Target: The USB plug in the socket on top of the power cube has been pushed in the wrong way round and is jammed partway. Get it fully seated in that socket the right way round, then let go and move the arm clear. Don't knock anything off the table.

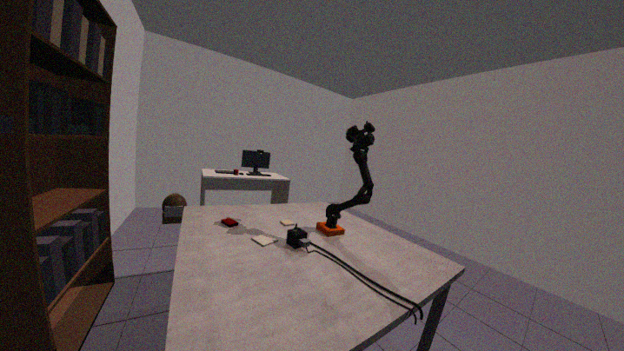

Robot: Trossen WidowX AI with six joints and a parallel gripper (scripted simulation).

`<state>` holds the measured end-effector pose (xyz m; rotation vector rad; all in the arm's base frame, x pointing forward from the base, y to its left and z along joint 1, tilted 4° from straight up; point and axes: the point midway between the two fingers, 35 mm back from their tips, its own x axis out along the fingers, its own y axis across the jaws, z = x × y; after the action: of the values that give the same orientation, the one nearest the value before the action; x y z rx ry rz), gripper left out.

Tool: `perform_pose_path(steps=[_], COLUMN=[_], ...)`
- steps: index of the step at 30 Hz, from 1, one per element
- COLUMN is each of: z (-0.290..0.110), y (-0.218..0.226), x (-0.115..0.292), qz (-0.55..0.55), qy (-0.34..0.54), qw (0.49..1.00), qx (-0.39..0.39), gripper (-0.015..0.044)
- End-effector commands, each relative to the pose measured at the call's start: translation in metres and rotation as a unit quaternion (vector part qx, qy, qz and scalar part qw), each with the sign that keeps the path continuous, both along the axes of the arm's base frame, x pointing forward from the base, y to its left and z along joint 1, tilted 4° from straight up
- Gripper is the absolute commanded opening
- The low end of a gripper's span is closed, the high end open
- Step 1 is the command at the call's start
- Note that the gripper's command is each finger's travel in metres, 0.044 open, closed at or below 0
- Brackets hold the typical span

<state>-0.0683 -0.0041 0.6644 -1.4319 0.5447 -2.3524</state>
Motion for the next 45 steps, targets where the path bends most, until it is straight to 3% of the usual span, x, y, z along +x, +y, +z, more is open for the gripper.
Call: perform_pose_path(steps=[1,6,11,21,28,35,40,45], z=[-0.013,-0.04,-0.078,-0.175,-0.255,-0.34,-0.395,-0.446], y=[-0.075,-0.149,-0.204,-0.244,-0.218,-0.16,-0.108,-0.052], x=[0.018,0.06,0.117,0.249,0.337,0.399,0.42,0.424], qz=[0.156,0.327,0.464,0.605,0.598,0.501,0.395,0.269], qy=[-0.035,-0.096,-0.171,-0.325,-0.407,-0.504,-0.555,-0.595], qw=[0.986,0.933,0.846,0.624,0.473,0.333,0.273,0.248], qx=[0.049,0.116,0.197,0.373,0.502,0.619,0.679,0.716], gripper=[0.044,0.044,0.044,0.044,0.044,0.044,0.044,0.044])
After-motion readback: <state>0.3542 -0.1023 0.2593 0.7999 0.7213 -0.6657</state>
